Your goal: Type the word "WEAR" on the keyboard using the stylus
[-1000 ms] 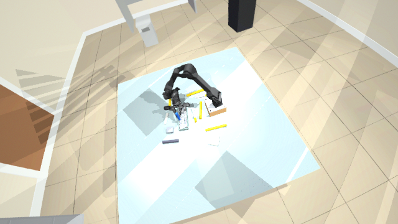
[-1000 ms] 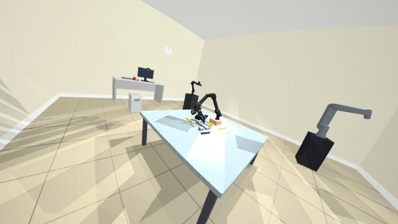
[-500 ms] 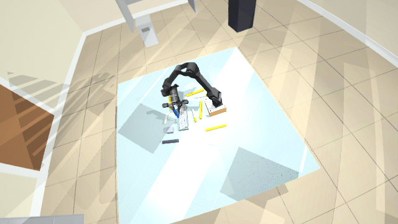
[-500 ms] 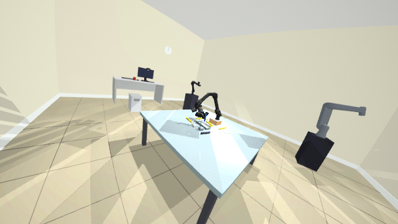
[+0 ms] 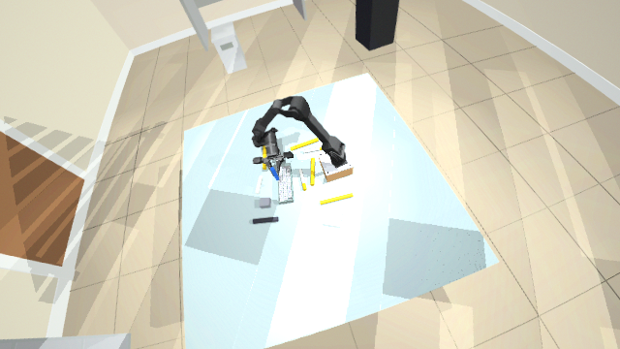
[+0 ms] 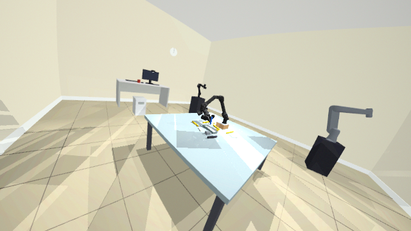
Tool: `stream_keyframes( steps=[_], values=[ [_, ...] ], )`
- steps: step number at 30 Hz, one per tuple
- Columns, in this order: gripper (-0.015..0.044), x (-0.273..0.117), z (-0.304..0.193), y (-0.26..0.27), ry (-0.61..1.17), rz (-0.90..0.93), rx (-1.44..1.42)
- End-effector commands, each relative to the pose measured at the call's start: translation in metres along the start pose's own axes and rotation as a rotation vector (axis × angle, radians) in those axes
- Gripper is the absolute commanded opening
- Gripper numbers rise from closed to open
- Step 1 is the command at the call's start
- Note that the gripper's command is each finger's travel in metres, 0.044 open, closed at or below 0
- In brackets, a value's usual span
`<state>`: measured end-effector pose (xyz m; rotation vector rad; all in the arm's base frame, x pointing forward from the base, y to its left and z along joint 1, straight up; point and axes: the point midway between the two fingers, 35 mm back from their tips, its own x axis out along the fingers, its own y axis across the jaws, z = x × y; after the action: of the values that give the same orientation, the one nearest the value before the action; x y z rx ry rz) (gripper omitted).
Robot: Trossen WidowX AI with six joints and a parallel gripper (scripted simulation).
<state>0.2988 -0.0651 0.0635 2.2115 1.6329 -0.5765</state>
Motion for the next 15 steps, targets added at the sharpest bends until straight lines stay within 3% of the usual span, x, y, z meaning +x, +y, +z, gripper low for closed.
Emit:
stream_keyframes(
  steps=[1,11,14,15],
  values=[
    [0.0,-0.001,0.004,0.0,-0.001,-0.004,-0.004],
    [0.0,0.008,0.018,0.0,-0.004,-0.003,-0.003],
    [0.0079,0.008,0.021,0.001,-0.004,-0.003,-0.003],
    [0.0081,0.008,0.021,0.001,-0.004,-0.003,-0.003]
  ],
)
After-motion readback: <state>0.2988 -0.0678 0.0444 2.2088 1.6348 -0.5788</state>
